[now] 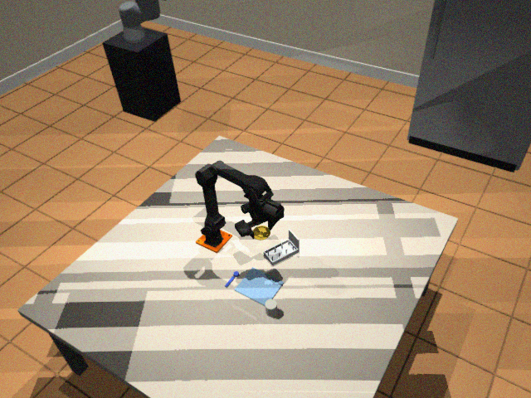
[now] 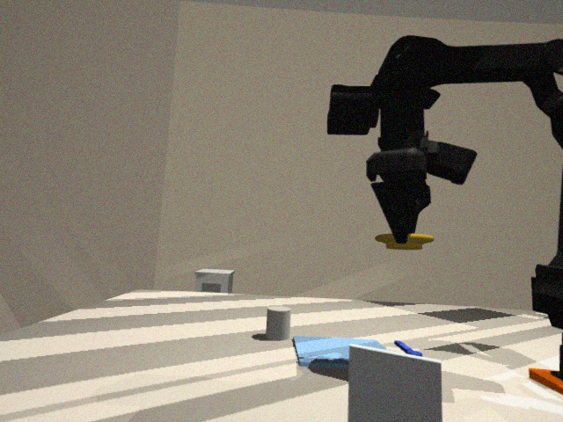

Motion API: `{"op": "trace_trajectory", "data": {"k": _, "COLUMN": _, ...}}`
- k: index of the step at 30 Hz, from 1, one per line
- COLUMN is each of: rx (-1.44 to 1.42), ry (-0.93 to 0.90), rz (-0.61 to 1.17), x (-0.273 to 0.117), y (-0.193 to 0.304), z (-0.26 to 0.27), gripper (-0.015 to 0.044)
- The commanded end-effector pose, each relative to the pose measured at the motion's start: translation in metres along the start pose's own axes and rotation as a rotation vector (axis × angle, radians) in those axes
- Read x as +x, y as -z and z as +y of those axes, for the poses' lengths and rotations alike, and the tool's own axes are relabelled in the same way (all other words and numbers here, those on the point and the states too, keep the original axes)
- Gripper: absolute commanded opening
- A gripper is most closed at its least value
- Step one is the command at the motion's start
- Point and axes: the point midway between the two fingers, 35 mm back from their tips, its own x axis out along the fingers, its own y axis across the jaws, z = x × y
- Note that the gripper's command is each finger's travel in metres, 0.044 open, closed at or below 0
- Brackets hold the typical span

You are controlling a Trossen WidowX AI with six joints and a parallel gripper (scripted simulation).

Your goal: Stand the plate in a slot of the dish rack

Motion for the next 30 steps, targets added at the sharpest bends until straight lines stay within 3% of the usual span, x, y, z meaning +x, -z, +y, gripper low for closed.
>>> {"op": "trace_trajectory", "data": {"k": 1, "rx": 0.047, "ry": 0.049, "rz": -0.09, "x": 0.021, "y": 0.0, "z": 0.0, "gripper": 0.0}}
{"op": "trace_trajectory", "data": {"k": 30, "rx": 0.578, "ry": 0.585, "rz": -0.587, "x": 0.109, "y": -0.002, "z": 0.001, "gripper": 0.0}}
